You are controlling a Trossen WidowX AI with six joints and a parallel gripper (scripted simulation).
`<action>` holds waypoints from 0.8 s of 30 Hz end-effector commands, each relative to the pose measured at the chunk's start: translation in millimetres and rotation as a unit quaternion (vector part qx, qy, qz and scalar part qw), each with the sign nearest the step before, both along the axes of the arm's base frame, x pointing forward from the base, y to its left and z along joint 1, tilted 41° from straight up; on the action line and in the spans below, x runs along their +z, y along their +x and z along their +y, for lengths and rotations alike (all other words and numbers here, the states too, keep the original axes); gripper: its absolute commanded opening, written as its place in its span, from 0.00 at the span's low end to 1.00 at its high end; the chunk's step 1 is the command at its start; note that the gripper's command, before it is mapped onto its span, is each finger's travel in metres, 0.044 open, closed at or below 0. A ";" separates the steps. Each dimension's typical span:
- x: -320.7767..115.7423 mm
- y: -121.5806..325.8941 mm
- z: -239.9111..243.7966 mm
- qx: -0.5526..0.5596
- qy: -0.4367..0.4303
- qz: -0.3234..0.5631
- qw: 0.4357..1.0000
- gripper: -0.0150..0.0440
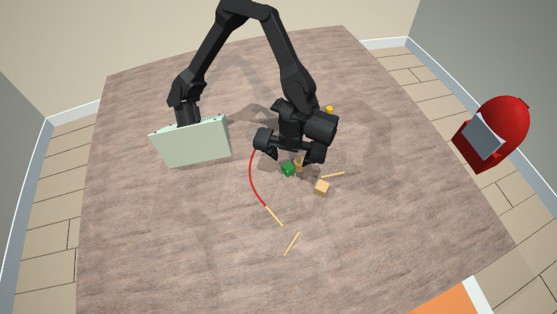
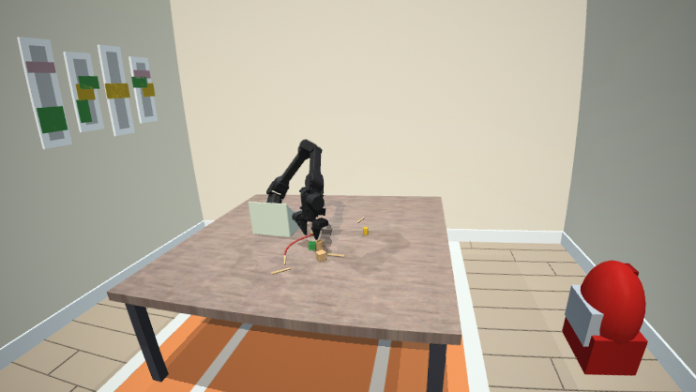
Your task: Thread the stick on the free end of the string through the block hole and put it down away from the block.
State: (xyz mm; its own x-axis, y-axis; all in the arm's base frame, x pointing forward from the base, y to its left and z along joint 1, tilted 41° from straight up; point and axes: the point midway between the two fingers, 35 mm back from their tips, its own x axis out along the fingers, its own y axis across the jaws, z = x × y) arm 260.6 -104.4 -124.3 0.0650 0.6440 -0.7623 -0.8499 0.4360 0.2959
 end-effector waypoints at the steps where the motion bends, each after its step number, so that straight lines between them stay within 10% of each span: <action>1: 0.1 0.2 -0.1 0.000 0.000 0.000 1.000 0.73; 11: 0.0 0.1 -0.1 0.000 0.000 0.000 1.000 0.66; 20: 0.0 0.1 -0.1 0.000 0.000 0.000 1.000 0.26; 24: 0.0 0.1 -0.1 0.000 0.000 0.000 1.000 0.25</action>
